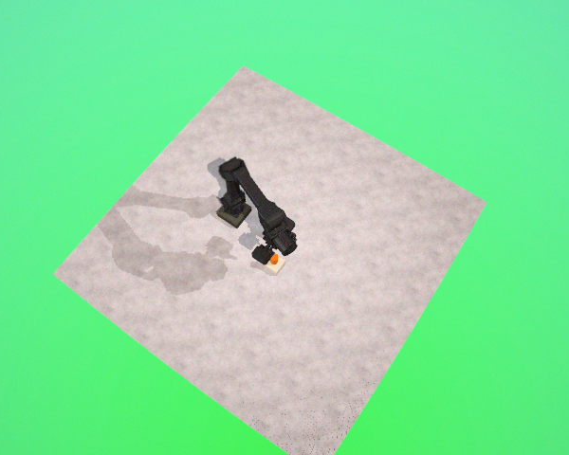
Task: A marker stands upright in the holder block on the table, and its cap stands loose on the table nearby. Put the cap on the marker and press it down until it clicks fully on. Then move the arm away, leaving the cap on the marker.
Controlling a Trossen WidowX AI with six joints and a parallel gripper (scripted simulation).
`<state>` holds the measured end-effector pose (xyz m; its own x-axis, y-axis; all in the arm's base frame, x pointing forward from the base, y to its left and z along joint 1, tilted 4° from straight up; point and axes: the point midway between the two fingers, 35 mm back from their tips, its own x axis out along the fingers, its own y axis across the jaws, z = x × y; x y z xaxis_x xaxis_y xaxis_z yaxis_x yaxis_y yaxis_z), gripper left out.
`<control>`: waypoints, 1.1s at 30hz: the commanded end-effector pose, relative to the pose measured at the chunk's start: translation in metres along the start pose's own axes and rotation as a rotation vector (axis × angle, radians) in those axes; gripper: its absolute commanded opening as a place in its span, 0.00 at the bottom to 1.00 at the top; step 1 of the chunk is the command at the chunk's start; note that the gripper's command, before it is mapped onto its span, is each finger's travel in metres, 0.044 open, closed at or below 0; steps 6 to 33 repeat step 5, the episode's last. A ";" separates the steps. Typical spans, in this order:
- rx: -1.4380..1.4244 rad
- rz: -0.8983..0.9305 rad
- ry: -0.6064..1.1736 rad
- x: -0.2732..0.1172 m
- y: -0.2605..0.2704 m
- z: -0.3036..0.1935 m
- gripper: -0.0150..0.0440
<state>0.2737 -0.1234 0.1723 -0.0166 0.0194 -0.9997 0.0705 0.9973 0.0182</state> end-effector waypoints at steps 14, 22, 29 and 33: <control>-0.002 0.000 0.000 -0.001 0.000 0.000 1.00; -0.002 0.000 0.000 -0.001 0.000 0.000 1.00; -0.002 0.000 0.000 -0.001 0.000 0.000 1.00; -0.002 0.000 0.000 -0.001 0.000 0.000 1.00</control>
